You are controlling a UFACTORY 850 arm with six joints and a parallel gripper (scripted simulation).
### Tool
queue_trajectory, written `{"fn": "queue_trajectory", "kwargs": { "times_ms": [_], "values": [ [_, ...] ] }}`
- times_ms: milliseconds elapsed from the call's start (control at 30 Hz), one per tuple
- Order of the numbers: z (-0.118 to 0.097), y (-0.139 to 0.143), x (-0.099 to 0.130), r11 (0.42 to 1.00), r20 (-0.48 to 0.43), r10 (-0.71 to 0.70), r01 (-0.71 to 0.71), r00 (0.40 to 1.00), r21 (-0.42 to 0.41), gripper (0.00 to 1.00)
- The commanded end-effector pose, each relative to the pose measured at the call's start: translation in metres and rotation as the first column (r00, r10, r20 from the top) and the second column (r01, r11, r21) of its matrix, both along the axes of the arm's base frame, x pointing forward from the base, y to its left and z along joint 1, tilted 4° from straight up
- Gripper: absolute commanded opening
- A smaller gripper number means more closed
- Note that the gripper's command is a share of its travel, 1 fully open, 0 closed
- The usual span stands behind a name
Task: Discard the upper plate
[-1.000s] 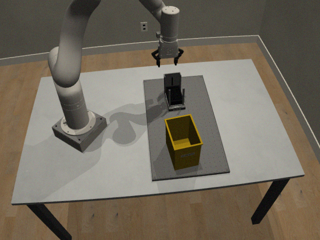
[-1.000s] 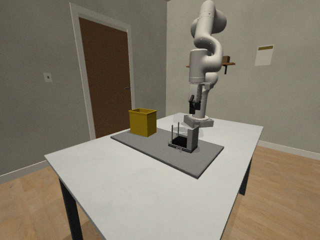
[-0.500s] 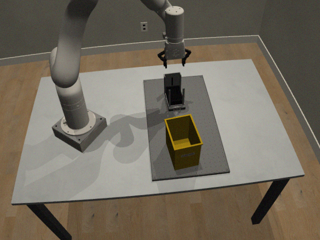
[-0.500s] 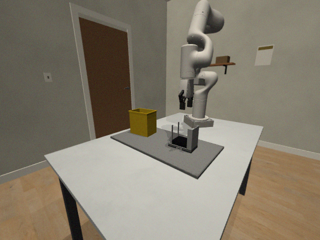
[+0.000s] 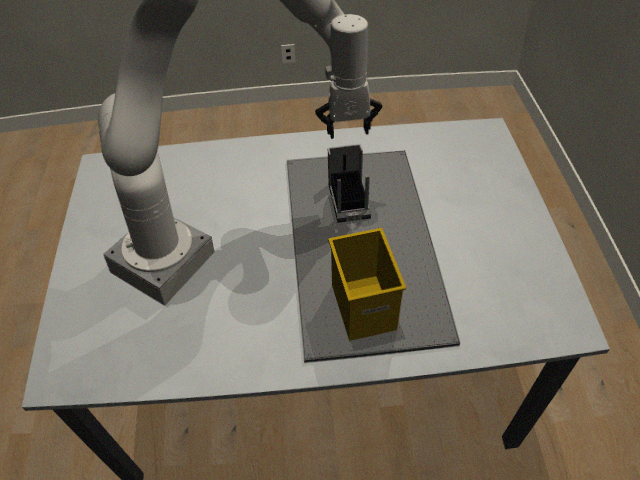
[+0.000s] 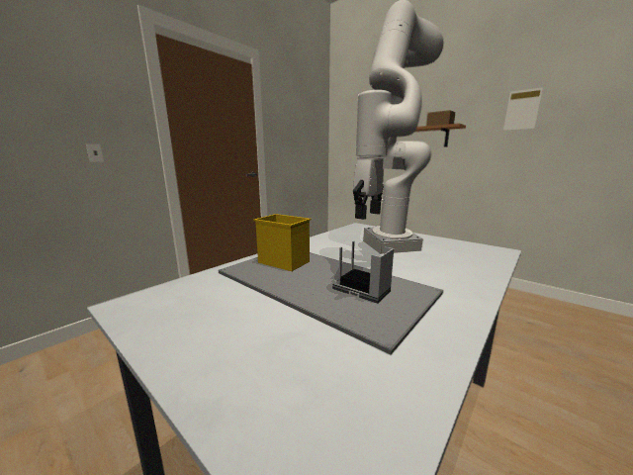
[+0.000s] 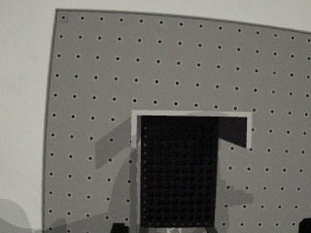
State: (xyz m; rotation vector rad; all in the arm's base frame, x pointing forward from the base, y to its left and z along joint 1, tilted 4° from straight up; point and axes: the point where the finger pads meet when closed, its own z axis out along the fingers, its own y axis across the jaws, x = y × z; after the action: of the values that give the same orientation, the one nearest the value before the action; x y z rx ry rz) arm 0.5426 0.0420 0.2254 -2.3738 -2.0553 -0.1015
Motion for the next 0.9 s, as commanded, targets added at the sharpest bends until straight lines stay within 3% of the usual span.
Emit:
{"fn": "queue_trajectory", "kwargs": {
  "times_ms": [0,867],
  "values": [
    [-0.004,0.0,0.001,1.0,0.002,0.0,0.0,1.0,0.0,1.0],
    [-0.044,0.002,0.003,1.0,0.002,0.0,0.0,1.0,0.0,1.0]
  ]
}}
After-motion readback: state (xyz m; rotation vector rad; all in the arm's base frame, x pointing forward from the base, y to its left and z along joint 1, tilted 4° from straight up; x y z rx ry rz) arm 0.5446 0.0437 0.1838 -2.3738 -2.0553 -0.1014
